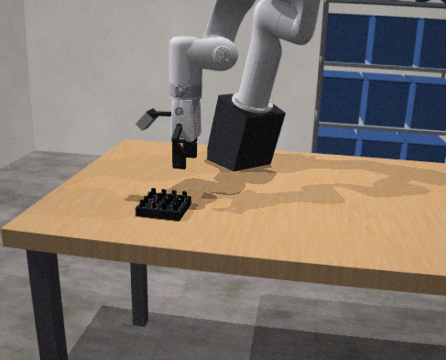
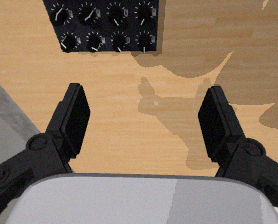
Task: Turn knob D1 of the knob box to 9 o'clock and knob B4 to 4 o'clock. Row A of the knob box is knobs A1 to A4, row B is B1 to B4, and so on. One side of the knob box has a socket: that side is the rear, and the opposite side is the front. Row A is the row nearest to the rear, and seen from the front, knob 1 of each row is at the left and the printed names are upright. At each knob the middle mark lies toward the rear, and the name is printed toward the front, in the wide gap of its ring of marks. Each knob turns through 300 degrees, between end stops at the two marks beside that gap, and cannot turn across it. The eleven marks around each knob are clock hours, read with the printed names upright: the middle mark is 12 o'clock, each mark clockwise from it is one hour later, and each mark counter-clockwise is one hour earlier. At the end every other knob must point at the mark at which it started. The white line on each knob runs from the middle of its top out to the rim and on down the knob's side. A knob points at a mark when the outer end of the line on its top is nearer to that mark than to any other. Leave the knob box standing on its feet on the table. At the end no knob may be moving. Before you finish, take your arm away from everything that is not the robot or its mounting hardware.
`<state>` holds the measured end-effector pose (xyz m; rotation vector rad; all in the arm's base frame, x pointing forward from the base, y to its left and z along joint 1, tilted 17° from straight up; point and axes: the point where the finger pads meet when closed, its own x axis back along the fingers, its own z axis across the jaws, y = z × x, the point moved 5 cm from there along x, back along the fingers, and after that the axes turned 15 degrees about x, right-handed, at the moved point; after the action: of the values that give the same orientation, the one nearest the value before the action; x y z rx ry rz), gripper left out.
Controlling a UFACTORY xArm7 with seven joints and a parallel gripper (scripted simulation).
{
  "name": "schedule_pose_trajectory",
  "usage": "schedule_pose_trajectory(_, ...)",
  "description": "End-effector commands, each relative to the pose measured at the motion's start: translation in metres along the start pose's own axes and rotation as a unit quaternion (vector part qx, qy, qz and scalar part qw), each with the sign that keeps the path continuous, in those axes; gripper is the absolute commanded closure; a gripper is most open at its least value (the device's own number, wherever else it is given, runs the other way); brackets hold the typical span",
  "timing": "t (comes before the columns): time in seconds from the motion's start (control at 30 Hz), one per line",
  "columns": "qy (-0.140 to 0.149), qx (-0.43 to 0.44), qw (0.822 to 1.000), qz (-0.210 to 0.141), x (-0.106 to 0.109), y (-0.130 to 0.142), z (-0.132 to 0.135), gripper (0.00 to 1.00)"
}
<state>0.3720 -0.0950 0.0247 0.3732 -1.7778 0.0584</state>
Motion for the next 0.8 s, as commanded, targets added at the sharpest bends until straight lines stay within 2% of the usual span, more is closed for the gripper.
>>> schedule_pose_trajectory(0.0,0.000,0.000,1.000,0.001,0.027,-0.001,-0.002,0.00)
schedule_pose_trajectory(0.3,0.000,0.000,1.000,0.001,0.068,-0.001,-0.002,0.00)
schedule_pose_trajectory(0.77,0.000,0.000,1.000,0.001,0.079,-0.001,-0.002,0.00)
